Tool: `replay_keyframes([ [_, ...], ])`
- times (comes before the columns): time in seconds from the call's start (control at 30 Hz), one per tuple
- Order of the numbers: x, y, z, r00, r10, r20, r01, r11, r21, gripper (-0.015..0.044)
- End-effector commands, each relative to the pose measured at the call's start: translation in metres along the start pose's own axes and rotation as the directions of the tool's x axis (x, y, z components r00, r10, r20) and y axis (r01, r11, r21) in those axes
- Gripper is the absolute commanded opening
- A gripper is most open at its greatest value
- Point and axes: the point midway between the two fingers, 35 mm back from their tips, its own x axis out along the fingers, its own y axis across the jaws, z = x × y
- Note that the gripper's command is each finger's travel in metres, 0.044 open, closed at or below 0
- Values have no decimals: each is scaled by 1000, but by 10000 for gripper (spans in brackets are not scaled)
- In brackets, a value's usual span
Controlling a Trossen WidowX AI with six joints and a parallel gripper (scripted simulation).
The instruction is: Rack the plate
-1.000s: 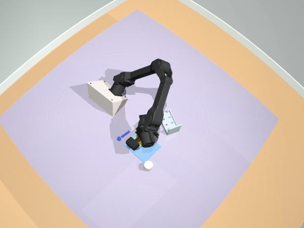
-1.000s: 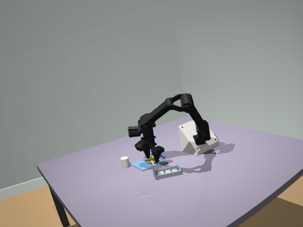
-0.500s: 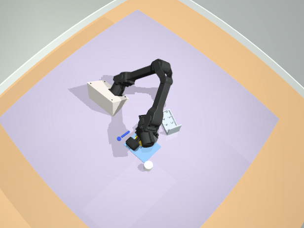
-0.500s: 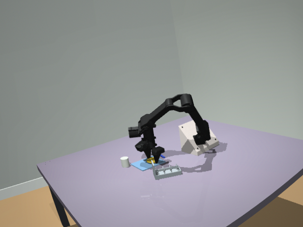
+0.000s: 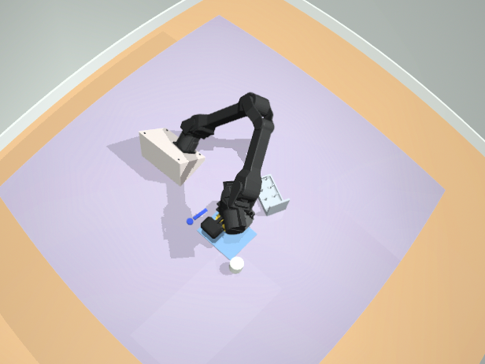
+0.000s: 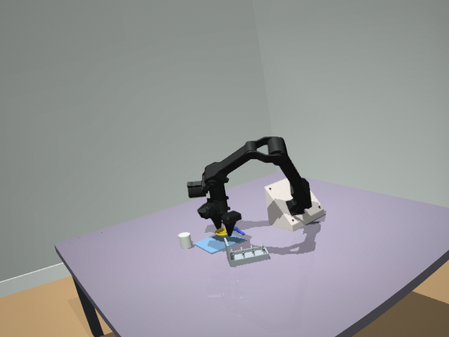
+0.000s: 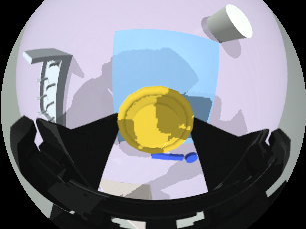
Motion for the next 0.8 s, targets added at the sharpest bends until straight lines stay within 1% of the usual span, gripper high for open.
replay_keyframes([
  [0.0,-20,-2,4,1000,-11,9,11,1000,-8,0],
  [0.63,-106,-3,5,1000,-10,7,10,1000,-6,0],
  [0.77,-116,-2,5,1000,-9,7,9,1000,-8,0],
])
